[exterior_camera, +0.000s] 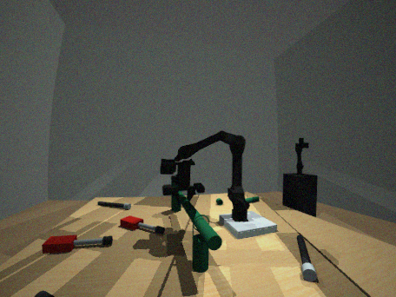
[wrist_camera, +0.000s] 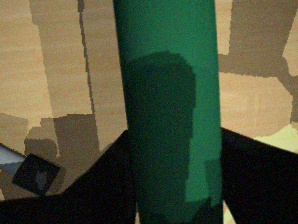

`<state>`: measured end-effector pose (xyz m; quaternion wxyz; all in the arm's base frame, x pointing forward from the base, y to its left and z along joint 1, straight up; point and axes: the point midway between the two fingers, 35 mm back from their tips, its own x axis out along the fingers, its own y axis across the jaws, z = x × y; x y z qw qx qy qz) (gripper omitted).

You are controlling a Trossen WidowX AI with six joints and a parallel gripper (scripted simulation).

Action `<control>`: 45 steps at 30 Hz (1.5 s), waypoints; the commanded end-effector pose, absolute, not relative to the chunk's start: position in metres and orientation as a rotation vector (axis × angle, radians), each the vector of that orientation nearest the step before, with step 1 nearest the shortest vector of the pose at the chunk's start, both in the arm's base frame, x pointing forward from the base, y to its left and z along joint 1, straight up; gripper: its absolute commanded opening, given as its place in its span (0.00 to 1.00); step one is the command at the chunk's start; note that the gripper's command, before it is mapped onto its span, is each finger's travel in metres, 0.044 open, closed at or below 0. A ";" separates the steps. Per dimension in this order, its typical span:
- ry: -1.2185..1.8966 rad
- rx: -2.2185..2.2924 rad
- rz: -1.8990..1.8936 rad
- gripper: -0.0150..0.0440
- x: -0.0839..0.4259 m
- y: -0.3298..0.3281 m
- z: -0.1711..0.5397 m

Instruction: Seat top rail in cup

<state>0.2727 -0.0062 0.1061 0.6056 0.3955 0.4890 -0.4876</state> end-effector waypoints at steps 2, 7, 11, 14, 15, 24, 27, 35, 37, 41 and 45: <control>1.130 0.915 -1.127 0.25 0.273 -0.006 0.106; 1.130 0.914 -1.128 0.25 0.273 -0.006 0.107; 1.129 0.914 -1.128 0.25 0.273 -0.007 0.107; 1.129 0.913 -1.128 0.25 0.273 -0.007 0.107; 1.128 0.913 -1.128 0.25 0.273 -0.007 0.107; 1.127 0.911 -1.128 0.25 0.273 -0.007 0.108; 1.126 0.911 -1.128 0.25 0.273 -0.008 0.108; 1.125 0.909 -1.129 0.25 0.274 -0.008 0.108; 1.124 0.909 -1.129 0.25 0.274 -0.008 0.109; 1.124 0.908 -1.129 0.25 0.274 -0.008 0.109; 1.123 0.907 -1.129 0.25 0.274 -0.009 0.109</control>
